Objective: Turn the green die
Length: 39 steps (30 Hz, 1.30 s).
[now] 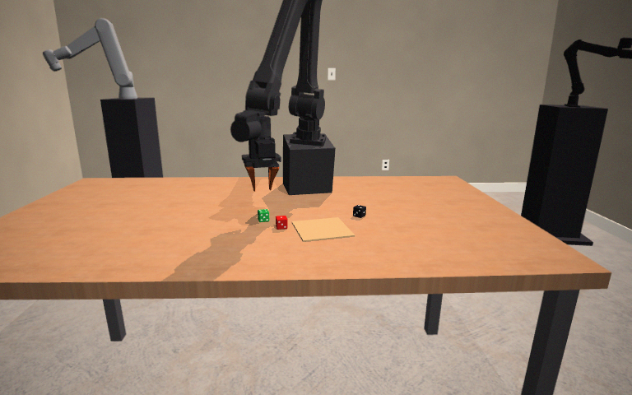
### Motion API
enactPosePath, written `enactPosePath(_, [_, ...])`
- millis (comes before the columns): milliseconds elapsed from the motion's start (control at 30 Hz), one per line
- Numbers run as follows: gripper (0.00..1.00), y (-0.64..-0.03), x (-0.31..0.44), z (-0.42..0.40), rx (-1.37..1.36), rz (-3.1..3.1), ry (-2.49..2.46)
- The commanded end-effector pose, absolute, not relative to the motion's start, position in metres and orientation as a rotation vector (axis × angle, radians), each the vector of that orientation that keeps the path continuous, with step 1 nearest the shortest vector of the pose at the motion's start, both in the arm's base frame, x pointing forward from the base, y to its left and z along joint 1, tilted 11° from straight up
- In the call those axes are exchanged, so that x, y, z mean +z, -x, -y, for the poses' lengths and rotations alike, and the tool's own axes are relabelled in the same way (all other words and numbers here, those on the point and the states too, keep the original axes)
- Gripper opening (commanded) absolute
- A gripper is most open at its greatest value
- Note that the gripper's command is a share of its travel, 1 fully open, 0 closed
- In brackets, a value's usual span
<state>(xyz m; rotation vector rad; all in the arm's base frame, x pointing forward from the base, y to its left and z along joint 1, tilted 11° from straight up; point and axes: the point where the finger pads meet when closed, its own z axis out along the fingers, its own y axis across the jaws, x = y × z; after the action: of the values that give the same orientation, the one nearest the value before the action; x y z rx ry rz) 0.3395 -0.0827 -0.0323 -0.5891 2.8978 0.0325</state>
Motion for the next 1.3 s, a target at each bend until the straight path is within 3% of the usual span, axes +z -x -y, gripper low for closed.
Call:
enactPosePath(0, [0.44,-0.341,-0.033,0.081,0.034,-2.887,0.614])
enactPosePath(1267, [0.44,-0.345,-0.063,0.078,0.037,-2.893,0.591])
